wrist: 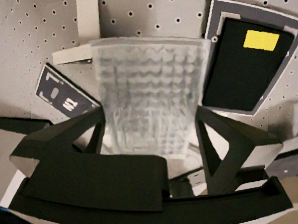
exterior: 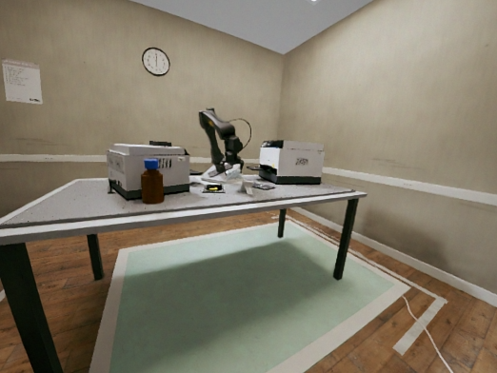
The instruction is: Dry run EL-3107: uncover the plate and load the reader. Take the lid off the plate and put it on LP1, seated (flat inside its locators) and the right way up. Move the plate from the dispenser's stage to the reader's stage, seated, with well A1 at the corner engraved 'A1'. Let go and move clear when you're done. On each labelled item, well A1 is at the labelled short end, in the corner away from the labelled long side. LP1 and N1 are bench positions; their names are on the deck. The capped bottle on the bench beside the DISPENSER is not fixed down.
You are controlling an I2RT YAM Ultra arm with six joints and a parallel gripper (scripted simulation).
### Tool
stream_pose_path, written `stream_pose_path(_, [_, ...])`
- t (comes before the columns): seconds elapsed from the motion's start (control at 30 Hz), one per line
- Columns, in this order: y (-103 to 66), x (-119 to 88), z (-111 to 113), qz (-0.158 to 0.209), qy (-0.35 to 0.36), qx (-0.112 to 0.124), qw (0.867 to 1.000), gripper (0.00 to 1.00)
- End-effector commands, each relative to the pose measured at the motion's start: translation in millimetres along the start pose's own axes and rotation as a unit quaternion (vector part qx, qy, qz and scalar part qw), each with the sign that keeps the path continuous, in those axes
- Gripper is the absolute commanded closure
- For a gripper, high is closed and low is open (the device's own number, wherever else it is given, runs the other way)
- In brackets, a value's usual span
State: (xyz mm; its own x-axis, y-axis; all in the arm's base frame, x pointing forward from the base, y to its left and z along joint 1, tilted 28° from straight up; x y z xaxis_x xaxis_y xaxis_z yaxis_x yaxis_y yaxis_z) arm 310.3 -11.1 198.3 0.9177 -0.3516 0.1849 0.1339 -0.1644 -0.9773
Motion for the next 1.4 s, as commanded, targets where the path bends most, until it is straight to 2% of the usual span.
stream_pose_path(0.0, [-16.8, 9, 14, -0.037, 0.011, 0.011, 0.999, 0.14])
stream_pose_path(0.1, [-9.8, 8, 23, -0.03, 0.01, 0.008, 0.999, 0.14])
stream_pose_path(0.17, [-8.4, 2, 27, -0.014, 0.012, -0.004, 1.0, 0.14])
stream_pose_path(0.4, [-9.3, 2, 41, -0.03, 0.015, 0.006, 0.999, 0.14])
stream_pose_path(0.43, [-5.0, -3, 42, -0.011, 0.014, -0.008, 1.0, 0.14])
stream_pose_path(0.47, [-4.5, -4, 45, -0.01, 0.015, -0.01, 1.0, 0.14])
stream_pose_path(0.7, [-4.1, -6, 64, -0.025, 0.019, 0.0, 1.0, 0.14])
stream_pose_path(0.77, [0.3, -9, 70, -0.021, 0.018, -0.003, 1.0, 0.14])
stream_pose_path(0.8, [0.6, -13, 69, -0.007, 0.012, -0.013, 1.0, 0.14])
stream_pose_path(0.97, [1.2, -18, 76, -0.007, 0.012, -0.013, 1.0, 0.14])
stream_pose_path(1.0, [-9.7, -18, 76, -0.022, 0.016, -0.001, 1.0, 0.14])
stream_pose_path(1.03, [-9.6, -19, 79, -0.023, 0.016, 0.0, 1.0, 0.14])
stream_pose_path(1.13, [1.3, -22, 90, -0.014, 0.014, -0.007, 1.0, 0.14])
stream_pose_path(1.17, [2.2, -26, 91, -0.005, 0.009, -0.016, 1.0, 0.14])
stream_pose_path(1.37, [-1.0, -35, 103, -0.009, 0.01, -0.012, 1.0, 0.14])
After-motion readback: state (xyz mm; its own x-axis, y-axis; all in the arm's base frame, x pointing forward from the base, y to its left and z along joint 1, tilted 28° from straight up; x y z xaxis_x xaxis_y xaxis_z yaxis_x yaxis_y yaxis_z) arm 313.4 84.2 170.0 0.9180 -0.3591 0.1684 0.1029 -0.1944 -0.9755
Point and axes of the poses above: the point where the finger pads meet when closed, its own y axis out along the fingers, its own z axis across the jaws, x = y × z, the point moved 6 cm from there along -y, back along the fingers
